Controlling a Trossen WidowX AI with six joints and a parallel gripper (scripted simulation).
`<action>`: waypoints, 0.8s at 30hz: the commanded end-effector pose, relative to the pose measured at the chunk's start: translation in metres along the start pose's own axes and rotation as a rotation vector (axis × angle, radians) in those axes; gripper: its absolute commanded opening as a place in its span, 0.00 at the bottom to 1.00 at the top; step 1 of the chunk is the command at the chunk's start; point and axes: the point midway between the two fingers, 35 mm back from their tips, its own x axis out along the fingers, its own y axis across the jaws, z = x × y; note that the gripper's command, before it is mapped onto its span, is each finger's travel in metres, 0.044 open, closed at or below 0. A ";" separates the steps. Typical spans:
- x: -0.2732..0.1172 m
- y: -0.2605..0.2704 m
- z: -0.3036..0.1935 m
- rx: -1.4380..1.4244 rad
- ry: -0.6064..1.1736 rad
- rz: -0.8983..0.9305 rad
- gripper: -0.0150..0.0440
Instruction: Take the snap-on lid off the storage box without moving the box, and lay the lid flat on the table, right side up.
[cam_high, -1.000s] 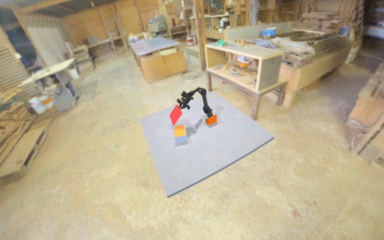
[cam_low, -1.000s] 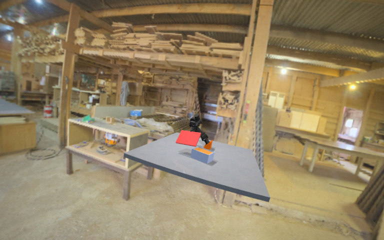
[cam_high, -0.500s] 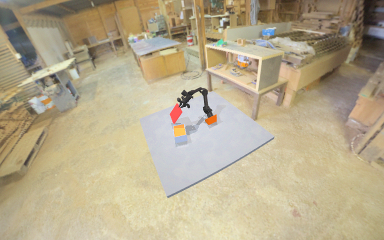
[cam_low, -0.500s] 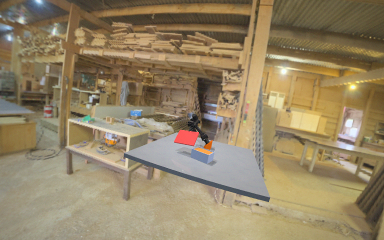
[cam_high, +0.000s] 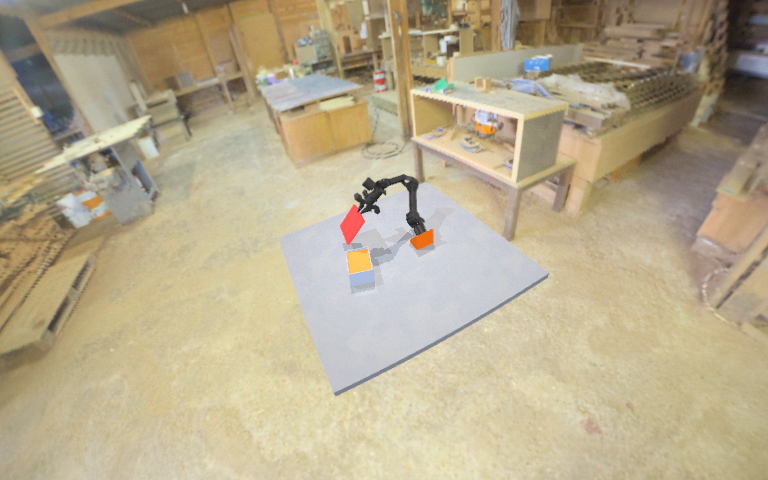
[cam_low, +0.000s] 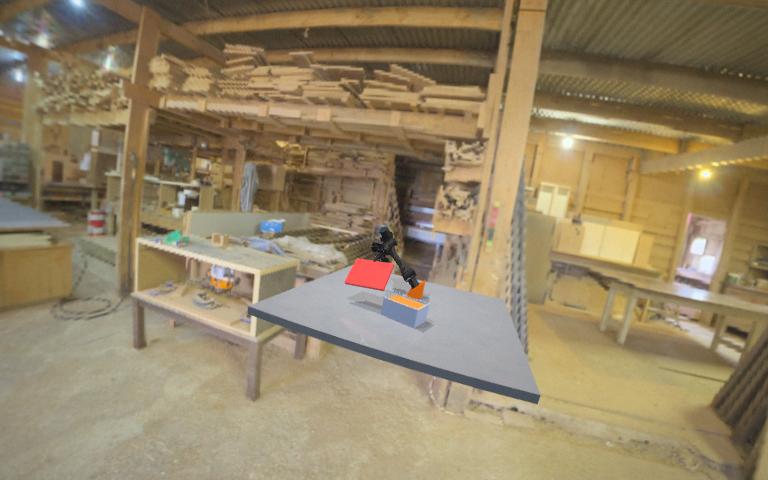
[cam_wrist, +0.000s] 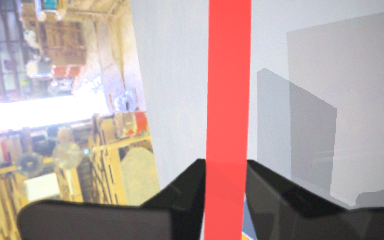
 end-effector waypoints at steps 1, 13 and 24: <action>-0.004 0.004 0.012 0.013 0.005 0.016 0.25; -0.006 0.002 0.036 0.013 0.004 0.016 0.25; -0.008 0.000 0.058 0.013 0.004 0.017 0.25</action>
